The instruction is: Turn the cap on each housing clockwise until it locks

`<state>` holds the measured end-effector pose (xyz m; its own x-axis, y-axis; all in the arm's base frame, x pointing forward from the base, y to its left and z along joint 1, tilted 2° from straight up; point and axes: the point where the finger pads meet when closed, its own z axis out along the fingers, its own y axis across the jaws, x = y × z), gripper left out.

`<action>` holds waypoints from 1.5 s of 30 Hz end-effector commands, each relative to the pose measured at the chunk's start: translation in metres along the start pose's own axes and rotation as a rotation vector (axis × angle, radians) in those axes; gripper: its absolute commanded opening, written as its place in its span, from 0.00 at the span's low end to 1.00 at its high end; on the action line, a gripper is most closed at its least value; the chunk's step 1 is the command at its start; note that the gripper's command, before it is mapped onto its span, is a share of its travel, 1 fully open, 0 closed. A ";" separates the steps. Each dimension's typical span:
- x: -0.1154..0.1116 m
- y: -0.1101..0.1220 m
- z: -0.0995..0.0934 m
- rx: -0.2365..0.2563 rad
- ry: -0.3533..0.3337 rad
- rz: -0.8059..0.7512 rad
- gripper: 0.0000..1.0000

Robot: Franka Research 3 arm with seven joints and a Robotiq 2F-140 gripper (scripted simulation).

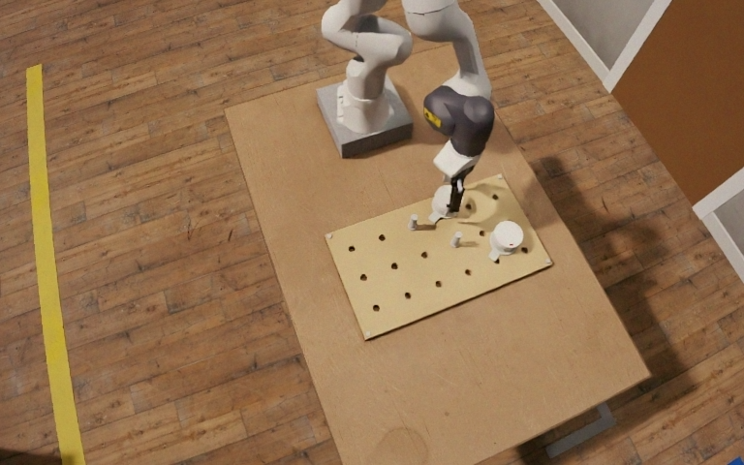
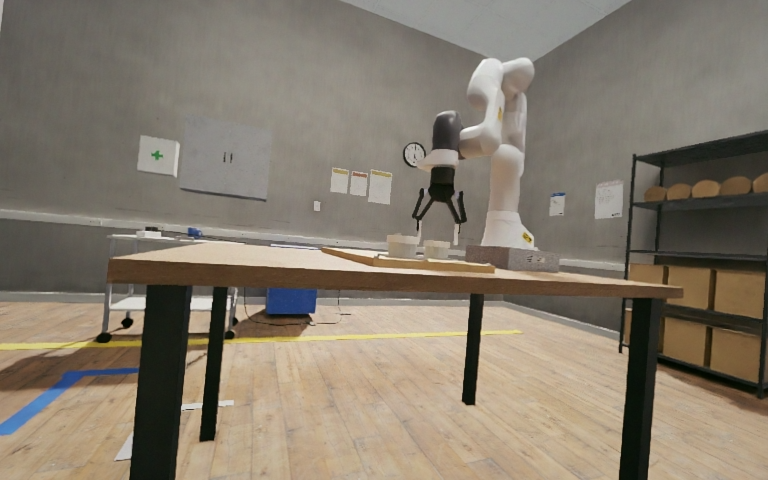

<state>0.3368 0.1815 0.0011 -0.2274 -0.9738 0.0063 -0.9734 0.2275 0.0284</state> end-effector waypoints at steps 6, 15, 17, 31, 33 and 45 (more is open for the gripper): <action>0.000 0.001 0.000 0.000 0.001 -0.003 0.78; 0.000 0.001 -0.004 0.000 0.001 -0.003 0.78; 0.000 0.001 -0.006 0.000 0.001 -0.004 0.78; 0.000 0.001 -0.025 0.000 0.001 -0.003 0.78; 0.000 0.001 -0.029 0.000 0.001 -0.003 0.78; 0.000 0.001 -0.055 0.000 0.001 -0.003 0.78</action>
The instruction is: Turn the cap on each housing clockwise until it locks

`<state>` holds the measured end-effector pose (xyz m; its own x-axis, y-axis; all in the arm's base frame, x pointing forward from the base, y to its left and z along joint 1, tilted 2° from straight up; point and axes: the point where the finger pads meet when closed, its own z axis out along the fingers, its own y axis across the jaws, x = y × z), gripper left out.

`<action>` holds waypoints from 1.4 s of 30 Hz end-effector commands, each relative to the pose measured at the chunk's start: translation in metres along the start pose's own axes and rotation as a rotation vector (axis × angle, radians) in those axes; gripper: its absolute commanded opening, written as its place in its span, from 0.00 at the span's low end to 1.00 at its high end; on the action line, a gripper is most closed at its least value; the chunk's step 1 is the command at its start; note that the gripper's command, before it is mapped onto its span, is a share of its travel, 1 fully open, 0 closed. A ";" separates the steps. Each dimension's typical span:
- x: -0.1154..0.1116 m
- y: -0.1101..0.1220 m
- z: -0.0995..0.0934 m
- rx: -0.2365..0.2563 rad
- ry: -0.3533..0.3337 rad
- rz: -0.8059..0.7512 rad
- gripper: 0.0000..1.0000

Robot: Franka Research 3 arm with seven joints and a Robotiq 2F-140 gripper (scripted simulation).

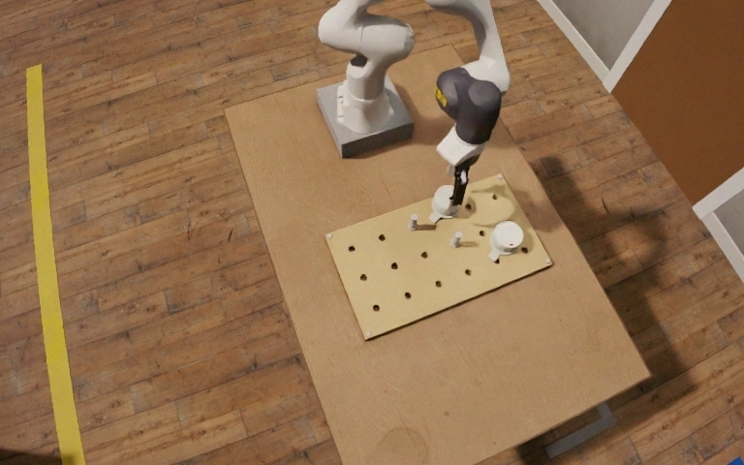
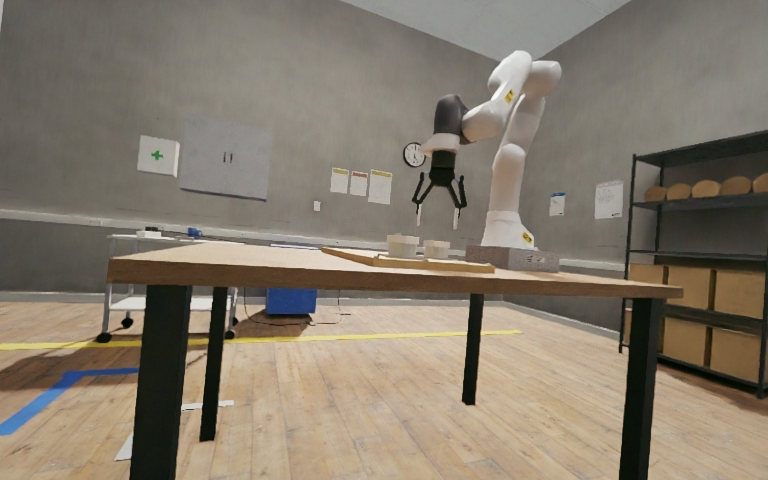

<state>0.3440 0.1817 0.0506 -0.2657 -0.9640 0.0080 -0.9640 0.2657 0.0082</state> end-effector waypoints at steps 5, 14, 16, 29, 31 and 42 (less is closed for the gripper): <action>0.002 0.006 -0.010 -0.020 0.000 -0.043 0.78; 0.002 0.006 -0.019 -0.020 0.000 -0.043 0.78; 0.002 0.006 -0.020 -0.020 0.000 -0.043 0.78; -0.019 -0.025 -0.026 -0.019 0.018 0.030 0.78; -0.044 -0.050 -0.029 -0.016 0.027 0.088 0.78; -0.172 -0.103 -0.018 -0.019 -0.009 0.200 0.78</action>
<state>0.4546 0.2946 0.0846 -0.2478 -0.9499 -0.1904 -0.9684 0.2483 0.0218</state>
